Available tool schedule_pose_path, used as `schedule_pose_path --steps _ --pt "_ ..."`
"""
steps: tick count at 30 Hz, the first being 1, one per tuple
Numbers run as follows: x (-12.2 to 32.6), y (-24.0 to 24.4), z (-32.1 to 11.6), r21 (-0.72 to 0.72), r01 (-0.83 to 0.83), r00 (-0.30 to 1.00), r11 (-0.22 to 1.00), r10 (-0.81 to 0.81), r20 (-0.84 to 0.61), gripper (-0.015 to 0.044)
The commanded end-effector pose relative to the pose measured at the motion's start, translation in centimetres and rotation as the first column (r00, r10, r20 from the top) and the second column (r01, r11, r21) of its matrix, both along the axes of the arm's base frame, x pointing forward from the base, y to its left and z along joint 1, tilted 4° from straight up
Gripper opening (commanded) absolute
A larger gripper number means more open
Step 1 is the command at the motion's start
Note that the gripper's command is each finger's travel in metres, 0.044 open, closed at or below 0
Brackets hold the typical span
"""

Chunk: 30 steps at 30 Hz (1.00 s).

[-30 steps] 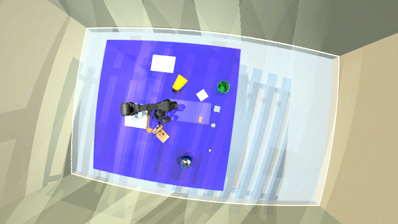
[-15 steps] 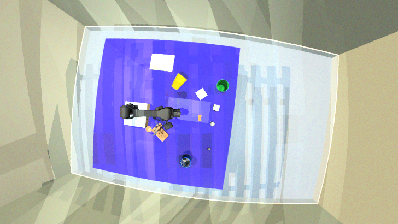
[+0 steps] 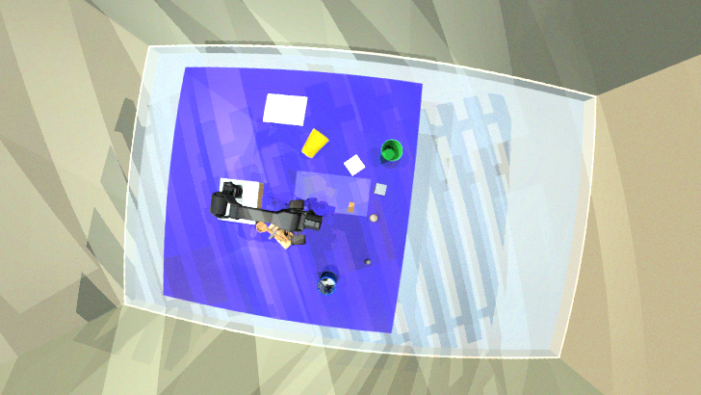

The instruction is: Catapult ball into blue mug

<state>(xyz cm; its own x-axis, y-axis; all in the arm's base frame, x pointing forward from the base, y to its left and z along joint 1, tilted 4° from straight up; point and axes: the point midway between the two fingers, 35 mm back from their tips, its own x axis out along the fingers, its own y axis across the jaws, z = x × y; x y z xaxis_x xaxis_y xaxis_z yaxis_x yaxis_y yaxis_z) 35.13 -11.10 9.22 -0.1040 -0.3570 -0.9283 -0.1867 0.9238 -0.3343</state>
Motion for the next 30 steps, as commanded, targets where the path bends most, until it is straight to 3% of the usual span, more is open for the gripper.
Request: schedule_pose_path --steps 1,14,30 --pt "1.7 -2.0 1.1 0.01 0.102 0.987 0.995 -0.103 0.124 0.044" --pt "5.4 -9.0 5.5 0.086 0.357 0.821 0.93 -0.356 0.446 0.044" --pt "6.6 -19.2 13.4 0.255 0.553 0.416 0.793 -0.527 0.741 0.044"
